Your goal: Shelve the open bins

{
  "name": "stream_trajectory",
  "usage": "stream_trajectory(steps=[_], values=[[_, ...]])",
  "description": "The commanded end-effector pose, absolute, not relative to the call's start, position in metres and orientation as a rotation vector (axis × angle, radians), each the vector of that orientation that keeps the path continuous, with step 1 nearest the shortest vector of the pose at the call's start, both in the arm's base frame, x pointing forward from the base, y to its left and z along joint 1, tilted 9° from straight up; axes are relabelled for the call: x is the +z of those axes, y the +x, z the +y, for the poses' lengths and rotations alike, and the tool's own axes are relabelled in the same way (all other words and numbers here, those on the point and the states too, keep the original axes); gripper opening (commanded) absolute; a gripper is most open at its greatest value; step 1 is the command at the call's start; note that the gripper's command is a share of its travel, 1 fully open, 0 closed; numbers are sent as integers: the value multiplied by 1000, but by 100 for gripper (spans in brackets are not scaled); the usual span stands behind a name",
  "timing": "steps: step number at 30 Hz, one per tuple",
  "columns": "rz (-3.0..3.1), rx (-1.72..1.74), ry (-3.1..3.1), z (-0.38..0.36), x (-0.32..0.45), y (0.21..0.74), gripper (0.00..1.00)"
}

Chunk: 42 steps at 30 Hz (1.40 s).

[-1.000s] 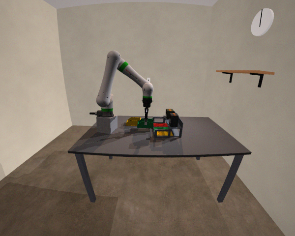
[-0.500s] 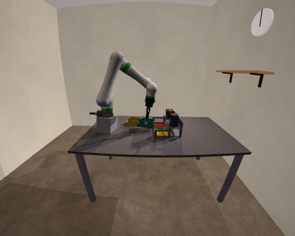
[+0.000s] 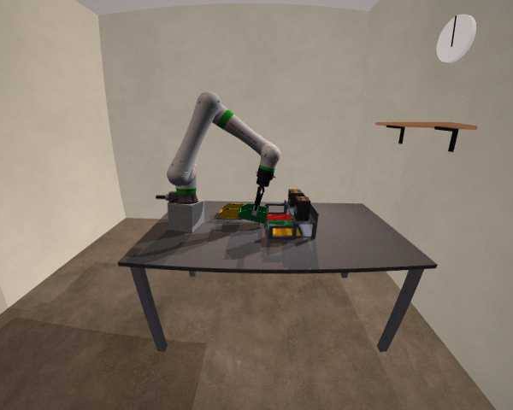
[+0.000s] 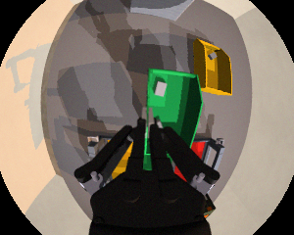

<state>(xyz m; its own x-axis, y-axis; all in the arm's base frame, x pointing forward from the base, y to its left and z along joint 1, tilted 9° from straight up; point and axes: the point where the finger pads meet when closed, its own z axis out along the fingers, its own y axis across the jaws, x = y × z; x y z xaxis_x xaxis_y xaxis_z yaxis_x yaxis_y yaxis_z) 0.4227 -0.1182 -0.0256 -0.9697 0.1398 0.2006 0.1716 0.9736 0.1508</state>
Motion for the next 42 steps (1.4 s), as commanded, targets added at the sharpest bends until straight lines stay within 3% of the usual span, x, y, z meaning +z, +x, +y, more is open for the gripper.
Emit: stream_trajectory(steps=[1,42], values=[[-2914,-250,-230,-119,-25,424,0],[-2901,-250,-228,-119,-24,425,0]])
